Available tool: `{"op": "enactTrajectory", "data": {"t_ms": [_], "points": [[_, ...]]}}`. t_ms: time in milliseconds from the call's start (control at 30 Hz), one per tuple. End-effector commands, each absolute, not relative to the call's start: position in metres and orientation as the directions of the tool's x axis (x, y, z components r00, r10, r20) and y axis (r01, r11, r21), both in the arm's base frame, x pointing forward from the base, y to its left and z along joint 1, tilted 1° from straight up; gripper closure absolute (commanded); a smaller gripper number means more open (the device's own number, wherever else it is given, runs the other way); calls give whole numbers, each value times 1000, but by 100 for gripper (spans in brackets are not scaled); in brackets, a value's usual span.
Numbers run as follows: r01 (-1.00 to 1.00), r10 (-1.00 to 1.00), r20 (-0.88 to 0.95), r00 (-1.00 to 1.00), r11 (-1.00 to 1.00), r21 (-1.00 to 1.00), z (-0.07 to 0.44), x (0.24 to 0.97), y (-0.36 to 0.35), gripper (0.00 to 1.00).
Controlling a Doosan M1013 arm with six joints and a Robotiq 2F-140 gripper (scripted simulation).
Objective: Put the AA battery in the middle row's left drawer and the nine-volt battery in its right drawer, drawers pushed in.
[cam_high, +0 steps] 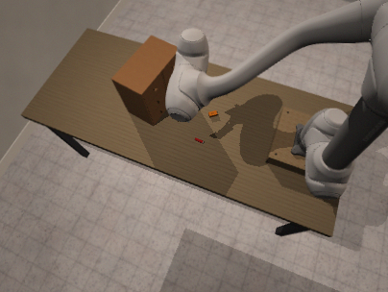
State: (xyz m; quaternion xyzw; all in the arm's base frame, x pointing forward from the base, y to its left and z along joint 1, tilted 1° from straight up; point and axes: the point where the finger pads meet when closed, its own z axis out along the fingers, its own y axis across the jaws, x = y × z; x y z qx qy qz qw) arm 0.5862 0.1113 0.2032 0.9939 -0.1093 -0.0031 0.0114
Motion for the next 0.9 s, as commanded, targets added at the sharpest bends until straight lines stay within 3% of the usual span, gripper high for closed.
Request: {"op": "enactTrajectory", "data": {"t_ms": [0,367,867], "points": [[-218,-218,2,976,-976,23,203,587,111,0],[-218,-216,72,974,-976,23,197,592,110,0],[-218,-197,342,919,-976,24,174,615,104,0]]}}
